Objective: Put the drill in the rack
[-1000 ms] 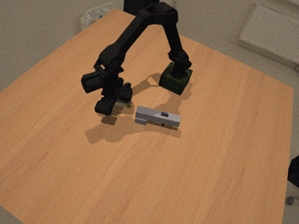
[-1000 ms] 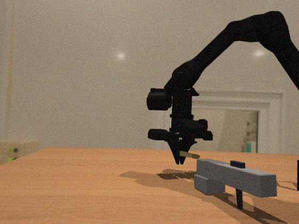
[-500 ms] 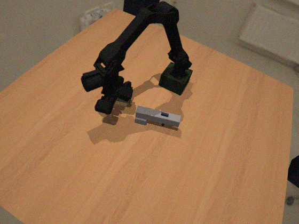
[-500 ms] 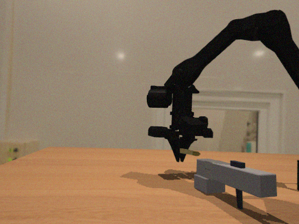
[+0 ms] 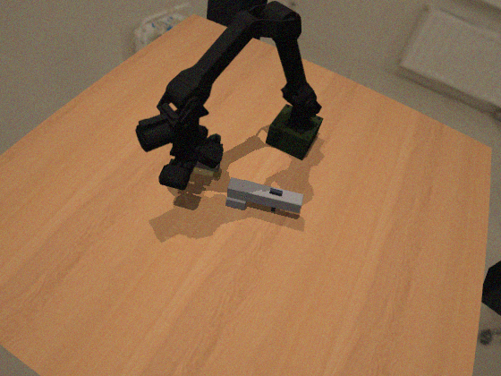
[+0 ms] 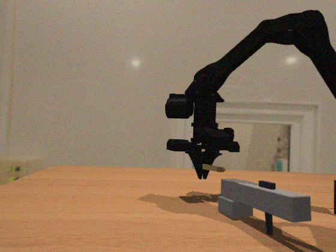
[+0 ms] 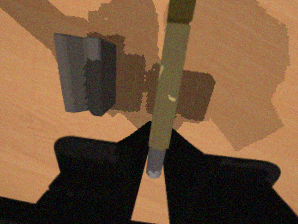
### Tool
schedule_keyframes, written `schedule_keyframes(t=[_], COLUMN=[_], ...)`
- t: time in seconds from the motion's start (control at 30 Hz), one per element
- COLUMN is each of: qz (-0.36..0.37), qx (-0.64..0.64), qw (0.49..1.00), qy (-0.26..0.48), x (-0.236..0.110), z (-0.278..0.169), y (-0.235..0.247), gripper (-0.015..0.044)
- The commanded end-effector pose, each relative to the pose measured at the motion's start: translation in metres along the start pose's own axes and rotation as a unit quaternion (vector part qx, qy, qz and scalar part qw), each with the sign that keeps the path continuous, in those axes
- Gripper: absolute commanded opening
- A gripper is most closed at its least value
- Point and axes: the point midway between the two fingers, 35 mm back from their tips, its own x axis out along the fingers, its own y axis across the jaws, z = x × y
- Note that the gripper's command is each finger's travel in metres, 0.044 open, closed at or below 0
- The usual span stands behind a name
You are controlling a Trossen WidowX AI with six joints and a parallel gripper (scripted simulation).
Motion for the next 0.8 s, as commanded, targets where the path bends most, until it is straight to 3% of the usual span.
schedule_keyframes(t=[0.0,0.77], qz=[0.000,0.001], qx=[0.002,0.002], qw=[1.000,1.000], qy=[0.000,0.000], x=[-0.003,-0.008], z=[0.000,-0.005], y=[0.000,0.022], gripper=[0.0000,0.0000])
